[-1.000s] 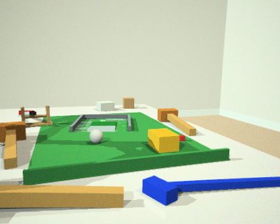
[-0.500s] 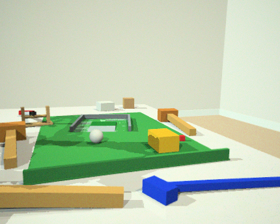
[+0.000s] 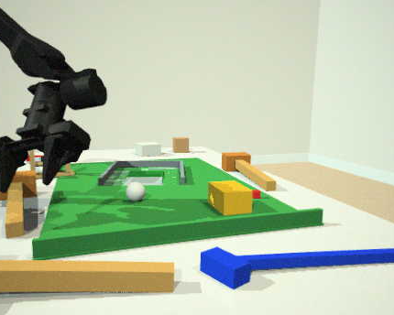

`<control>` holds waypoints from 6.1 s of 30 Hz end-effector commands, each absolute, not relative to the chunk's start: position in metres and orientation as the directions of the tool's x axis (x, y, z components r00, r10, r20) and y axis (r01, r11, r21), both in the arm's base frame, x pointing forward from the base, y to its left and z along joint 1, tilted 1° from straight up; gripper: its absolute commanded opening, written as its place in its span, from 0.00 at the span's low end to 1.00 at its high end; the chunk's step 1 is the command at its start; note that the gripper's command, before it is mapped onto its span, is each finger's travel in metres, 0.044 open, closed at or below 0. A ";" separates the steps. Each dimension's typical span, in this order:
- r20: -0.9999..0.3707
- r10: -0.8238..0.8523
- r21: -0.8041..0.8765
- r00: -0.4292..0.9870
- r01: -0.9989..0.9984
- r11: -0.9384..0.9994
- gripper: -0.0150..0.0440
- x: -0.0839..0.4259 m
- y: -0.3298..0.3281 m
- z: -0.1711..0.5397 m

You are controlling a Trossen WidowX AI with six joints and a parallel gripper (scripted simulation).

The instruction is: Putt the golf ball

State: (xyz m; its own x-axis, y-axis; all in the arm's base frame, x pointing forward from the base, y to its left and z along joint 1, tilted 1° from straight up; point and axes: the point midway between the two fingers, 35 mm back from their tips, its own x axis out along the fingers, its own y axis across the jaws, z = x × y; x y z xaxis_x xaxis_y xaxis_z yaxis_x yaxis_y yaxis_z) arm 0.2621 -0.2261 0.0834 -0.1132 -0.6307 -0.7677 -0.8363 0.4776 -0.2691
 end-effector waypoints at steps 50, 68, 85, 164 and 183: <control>-0.994 0.112 -0.026 -0.017 -0.927 -0.375 1.00 0.164 0.256 0.059; -0.994 0.111 -0.026 -0.017 -0.927 -0.375 1.00 0.164 0.256 0.029; -0.993 0.116 -0.034 -0.011 -0.926 -0.376 0.87 0.165 0.257 0.019; -0.942 0.308 0.315 -0.137 -0.679 0.663 0.25 0.268 0.160 0.141; -0.871 0.484 0.490 -0.087 -0.082 0.868 0.25 0.302 0.093 0.161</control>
